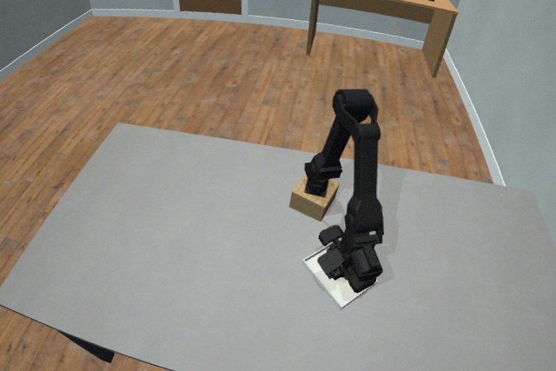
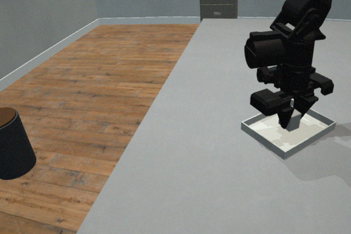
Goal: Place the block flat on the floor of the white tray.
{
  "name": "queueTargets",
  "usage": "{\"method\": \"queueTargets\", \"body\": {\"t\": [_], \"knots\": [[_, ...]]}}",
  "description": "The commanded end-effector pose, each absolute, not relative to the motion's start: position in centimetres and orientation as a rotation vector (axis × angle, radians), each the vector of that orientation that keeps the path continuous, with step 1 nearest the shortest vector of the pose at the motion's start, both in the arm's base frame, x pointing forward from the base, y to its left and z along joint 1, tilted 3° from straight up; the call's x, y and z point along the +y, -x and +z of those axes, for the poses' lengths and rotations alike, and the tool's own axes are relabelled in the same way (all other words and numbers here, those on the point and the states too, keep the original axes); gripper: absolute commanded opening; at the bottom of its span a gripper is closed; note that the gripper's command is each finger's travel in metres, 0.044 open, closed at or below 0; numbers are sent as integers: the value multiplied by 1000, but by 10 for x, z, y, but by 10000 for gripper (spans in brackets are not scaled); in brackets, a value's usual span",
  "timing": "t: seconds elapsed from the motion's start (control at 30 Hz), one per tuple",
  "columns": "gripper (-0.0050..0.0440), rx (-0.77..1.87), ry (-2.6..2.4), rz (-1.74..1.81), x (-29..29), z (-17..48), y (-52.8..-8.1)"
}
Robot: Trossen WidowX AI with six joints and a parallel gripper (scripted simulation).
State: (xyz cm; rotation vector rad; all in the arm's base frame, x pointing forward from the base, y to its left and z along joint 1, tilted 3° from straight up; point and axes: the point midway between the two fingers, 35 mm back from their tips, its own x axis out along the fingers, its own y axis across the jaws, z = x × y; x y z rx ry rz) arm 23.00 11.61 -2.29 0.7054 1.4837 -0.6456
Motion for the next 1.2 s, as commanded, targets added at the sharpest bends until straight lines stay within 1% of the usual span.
{"method": "queueTargets", "body": {"t": [0.0,1.17], "knots": [[0,1470,-714,-637,118,-20,-234],[0,1470,-714,-637,118,-24,-234]]}}
